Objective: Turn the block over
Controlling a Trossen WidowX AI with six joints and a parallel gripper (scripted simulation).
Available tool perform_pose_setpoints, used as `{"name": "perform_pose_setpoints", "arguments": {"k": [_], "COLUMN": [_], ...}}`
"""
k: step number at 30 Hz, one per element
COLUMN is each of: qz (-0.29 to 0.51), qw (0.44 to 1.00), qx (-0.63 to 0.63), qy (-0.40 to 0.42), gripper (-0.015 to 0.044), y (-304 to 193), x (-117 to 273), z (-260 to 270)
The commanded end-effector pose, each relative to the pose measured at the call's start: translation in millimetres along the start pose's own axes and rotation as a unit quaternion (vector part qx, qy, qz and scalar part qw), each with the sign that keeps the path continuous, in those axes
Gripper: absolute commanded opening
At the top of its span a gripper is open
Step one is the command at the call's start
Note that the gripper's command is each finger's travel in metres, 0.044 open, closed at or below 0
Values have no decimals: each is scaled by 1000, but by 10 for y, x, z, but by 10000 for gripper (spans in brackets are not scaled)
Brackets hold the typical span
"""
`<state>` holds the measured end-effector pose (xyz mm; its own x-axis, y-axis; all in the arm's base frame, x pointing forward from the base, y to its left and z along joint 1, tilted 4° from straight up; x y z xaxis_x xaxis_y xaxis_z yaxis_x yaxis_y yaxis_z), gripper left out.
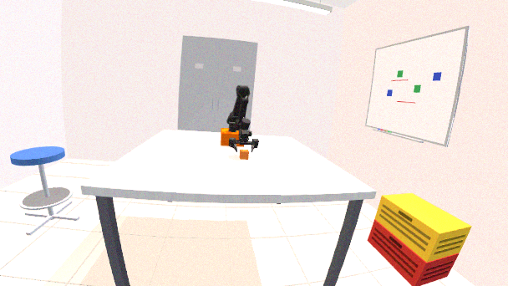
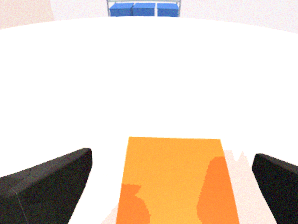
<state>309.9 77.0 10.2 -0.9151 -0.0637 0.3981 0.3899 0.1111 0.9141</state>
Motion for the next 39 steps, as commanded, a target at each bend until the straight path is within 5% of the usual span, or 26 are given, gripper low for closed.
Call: {"name": "perform_pose_setpoints", "arguments": {"k": [1, 11, 18, 25, 34, 39], "qz": [1, 3, 109, 225, 239, 309], "qw": [1000, 1000, 994, 974, 971, 951], "qx": [2, 2, 4, 1, 1, 5], "qy": [-2, -2, 9, 17, 18, 24], "gripper": [440, 440, 440, 440, 440, 440], "y": [-4, 2, 286, 669, 711, 882], "x": [3, -3, -30, 357, 412, 252], "z": [-5, -3, 14, -56, -67, -57]}}
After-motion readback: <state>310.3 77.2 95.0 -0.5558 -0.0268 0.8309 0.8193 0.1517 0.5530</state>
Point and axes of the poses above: the point midway between the two fingers, 35 mm back from their tips, its own x axis back along the fingers, its own z axis across the jaws, y = z × x, the point moved 5 cm from there along x, back along the fingers, and after that the axes turned 5 degrees about x, right-handed, at the moved point
